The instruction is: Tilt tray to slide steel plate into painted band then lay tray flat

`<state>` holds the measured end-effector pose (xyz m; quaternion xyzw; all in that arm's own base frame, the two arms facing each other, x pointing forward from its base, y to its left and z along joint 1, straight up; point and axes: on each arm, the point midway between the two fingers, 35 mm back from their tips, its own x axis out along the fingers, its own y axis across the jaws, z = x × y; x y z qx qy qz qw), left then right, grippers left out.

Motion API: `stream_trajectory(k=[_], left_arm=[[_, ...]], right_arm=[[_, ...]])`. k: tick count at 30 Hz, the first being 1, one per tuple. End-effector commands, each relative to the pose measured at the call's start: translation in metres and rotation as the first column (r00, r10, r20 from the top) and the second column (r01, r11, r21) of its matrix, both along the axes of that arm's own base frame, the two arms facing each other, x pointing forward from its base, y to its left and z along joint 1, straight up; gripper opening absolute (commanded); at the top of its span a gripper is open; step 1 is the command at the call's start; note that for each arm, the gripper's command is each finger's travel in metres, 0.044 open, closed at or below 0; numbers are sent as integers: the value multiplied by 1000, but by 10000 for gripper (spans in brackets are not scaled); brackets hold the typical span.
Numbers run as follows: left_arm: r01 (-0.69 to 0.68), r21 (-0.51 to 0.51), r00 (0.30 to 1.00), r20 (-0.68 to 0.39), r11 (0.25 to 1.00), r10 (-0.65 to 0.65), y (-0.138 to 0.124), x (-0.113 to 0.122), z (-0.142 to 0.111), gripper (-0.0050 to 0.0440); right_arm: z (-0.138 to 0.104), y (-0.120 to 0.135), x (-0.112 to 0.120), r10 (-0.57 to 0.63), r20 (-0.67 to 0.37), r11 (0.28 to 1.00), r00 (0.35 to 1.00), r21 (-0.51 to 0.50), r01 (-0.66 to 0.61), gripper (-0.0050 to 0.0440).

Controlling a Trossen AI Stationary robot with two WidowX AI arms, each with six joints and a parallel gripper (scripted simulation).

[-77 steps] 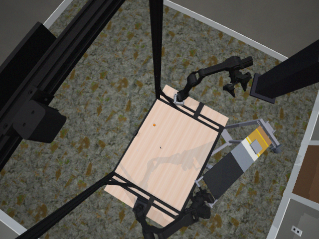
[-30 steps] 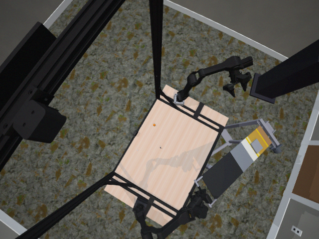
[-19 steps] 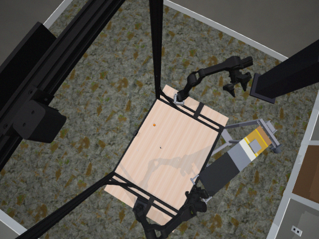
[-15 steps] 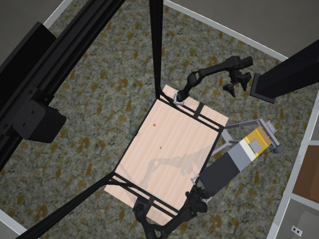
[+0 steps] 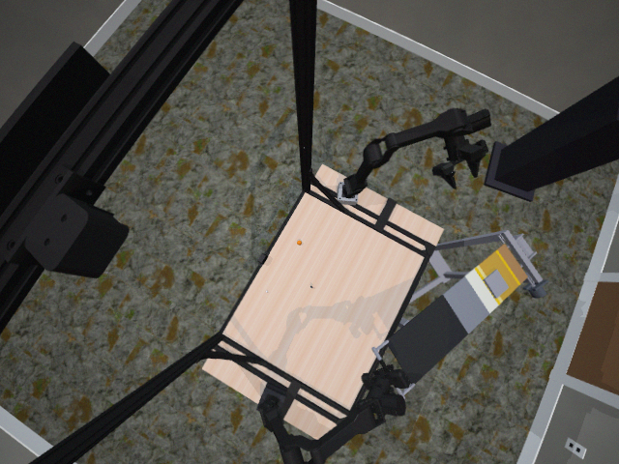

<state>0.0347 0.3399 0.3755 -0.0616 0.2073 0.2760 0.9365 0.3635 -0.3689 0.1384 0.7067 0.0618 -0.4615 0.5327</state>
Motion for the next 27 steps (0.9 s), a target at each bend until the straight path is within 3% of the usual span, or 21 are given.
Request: stream_trajectory(k=[1,27], left_arm=[[1,1,1000,0,1000,-1,0,0,0,440],[1,1,1000,0,1000,-1,0,0,0,440]], right_arm=[[44,-6,4,-3,67,998,998,-56,7,0],[63,-9,8,1,129,995,992,-102,12,0]])
